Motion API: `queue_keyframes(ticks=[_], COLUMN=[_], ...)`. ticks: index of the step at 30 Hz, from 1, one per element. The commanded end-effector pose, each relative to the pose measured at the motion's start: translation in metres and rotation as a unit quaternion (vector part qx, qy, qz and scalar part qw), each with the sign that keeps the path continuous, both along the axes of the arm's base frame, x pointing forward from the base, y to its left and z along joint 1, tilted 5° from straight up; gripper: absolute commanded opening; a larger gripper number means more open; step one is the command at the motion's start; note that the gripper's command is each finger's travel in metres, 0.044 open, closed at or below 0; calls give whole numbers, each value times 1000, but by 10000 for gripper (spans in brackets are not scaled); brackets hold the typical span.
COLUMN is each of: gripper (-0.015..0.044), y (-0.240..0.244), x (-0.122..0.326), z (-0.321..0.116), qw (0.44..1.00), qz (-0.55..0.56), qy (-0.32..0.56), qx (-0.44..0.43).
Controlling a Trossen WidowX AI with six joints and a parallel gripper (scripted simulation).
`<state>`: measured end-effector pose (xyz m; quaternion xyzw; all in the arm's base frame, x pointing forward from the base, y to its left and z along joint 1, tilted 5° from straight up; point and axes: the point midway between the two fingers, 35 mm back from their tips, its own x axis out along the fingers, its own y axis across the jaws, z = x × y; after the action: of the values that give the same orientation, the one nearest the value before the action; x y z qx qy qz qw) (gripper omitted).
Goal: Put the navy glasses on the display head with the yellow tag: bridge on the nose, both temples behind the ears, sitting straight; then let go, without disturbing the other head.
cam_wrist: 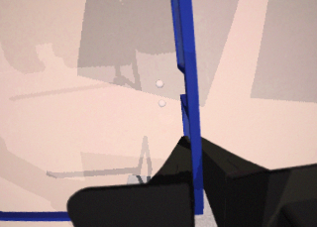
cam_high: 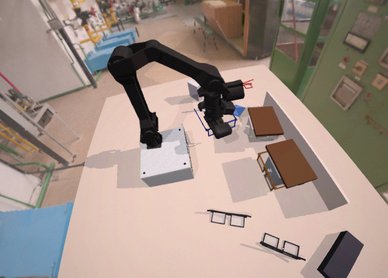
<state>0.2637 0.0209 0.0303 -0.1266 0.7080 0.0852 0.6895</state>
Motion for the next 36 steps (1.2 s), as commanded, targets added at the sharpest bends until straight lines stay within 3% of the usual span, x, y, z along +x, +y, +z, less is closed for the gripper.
queue_keyframes(ticks=[1, 36], gripper=[0, 0], y=[-1, -3], x=[0, 3], z=[-5, -39], qw=[1000, 1000], qz=[5, 5], qy=[0, 0], qx=[-2, -2])
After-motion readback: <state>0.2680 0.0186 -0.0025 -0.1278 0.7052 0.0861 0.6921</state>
